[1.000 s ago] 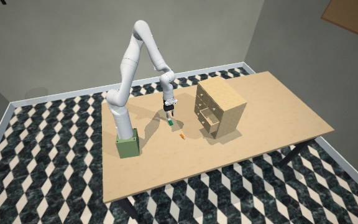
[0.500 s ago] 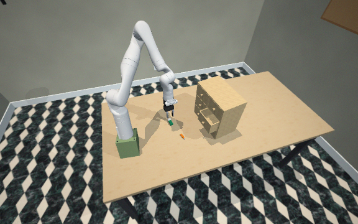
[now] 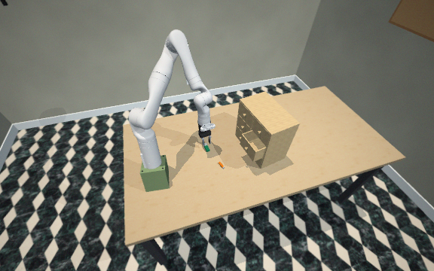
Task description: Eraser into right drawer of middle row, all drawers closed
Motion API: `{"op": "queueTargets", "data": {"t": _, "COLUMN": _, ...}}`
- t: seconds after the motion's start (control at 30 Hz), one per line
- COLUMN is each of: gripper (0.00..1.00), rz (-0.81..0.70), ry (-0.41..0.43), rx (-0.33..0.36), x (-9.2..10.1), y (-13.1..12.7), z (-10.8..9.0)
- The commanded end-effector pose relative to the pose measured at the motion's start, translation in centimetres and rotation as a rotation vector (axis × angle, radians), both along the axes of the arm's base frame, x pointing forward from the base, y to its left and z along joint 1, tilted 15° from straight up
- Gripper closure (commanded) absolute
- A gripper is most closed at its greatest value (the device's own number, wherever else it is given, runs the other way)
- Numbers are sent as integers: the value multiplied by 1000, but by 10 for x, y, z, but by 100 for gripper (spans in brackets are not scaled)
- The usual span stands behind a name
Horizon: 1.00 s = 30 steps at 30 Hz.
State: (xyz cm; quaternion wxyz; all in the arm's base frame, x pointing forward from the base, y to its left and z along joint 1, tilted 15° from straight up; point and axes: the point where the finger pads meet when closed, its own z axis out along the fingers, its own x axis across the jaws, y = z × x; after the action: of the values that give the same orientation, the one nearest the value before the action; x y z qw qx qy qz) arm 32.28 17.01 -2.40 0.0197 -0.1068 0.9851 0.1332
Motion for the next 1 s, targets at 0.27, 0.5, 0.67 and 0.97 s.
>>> {"op": "queueTargets", "data": {"t": 0.27, "gripper": 25, "rz": -3, "ry": 9, "rx": -10, "x": -2, "y": -1, "z": -18}}
{"op": "queueTargets", "data": {"t": 0.5, "gripper": 25, "rz": -3, "ry": 9, "rx": -10, "x": -2, "y": -1, "z": -19}}
{"op": "queueTargets", "data": {"t": 0.67, "gripper": 25, "rz": -3, "ry": 9, "rx": -10, "x": -2, "y": -1, "z": -19}}
{"op": "queueTargets", "data": {"t": 0.97, "gripper": 25, "rz": -3, "ry": 9, "rx": -10, "x": -2, "y": -1, "z": -19}}
